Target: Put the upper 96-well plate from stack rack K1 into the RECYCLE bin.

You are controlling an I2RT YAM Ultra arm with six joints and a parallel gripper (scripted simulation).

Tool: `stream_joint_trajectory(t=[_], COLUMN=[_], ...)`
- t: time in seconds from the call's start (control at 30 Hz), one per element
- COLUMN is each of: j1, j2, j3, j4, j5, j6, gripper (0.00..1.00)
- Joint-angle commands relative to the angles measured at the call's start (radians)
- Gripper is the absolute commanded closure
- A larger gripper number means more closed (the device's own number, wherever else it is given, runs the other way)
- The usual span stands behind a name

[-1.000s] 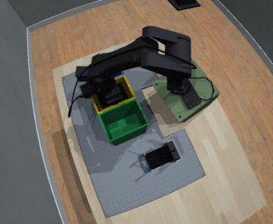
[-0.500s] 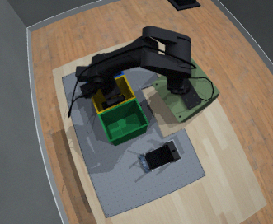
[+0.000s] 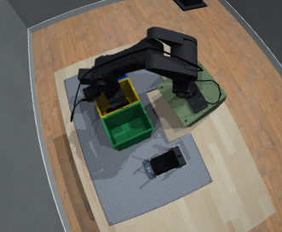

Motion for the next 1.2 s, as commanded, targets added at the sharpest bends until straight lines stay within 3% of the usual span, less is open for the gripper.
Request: stream_joint_trajectory(t=[0.0, 0.43, 1.17], j1=[-0.006, -0.006, -0.056], j2=[-0.008, -0.008, -0.081], j3=[0.005, 0.005, 0.100], j4=[0.007, 0.007, -0.145], j5=[0.000, 0.000, -0.023], j6=[0.002, 0.002, -0.045], gripper=[0.18, 0.18, 0.18])
